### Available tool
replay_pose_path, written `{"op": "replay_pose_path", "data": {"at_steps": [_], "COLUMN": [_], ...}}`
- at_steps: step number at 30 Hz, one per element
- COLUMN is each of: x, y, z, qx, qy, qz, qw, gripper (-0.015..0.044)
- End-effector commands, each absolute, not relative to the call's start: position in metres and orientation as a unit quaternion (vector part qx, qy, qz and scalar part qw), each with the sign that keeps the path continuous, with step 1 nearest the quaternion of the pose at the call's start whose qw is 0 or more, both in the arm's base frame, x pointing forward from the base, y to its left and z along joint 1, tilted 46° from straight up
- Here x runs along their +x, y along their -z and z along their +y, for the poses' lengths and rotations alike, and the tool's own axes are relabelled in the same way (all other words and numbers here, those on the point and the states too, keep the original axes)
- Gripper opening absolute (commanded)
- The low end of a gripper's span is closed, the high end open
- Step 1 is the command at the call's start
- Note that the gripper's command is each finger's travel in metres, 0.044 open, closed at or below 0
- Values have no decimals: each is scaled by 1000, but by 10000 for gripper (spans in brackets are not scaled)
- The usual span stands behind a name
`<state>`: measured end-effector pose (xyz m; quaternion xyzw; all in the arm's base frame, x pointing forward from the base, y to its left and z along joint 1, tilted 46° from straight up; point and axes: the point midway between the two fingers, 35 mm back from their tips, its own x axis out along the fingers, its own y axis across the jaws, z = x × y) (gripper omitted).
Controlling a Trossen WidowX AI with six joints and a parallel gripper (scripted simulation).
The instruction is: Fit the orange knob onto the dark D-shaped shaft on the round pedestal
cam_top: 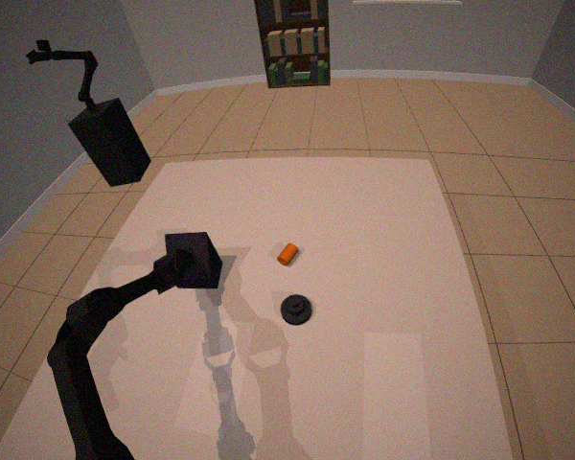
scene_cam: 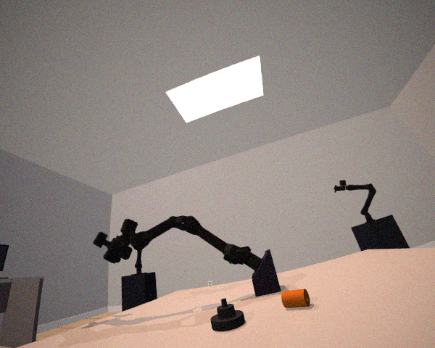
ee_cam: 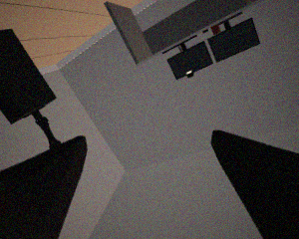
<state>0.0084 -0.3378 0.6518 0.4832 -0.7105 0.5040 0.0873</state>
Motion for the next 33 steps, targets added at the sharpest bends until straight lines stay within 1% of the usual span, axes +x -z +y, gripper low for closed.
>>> {"op": "replay_pose_path", "data": {"at_steps": [1, 2, 4, 8, 16, 24, 33], "x": [12, 25, 73, 116, 234, 339, 431], "y": [-650, -643, -615, -589, -512, -430, -332], "z": [-341, -350, -379, -396, -409, -379, -308], "qx": [489, 504, 556, 591, 656, 687, 685], "qy": [-503, -501, -487, -471, -398, -306, -190], "qz": [-708, -701, -673, -650, -596, -553, -524], "qw": [81, 60, -16, -80, -235, -358, -469], "gripper": [426, 440, 440, 440, 440, 440, 440]}}
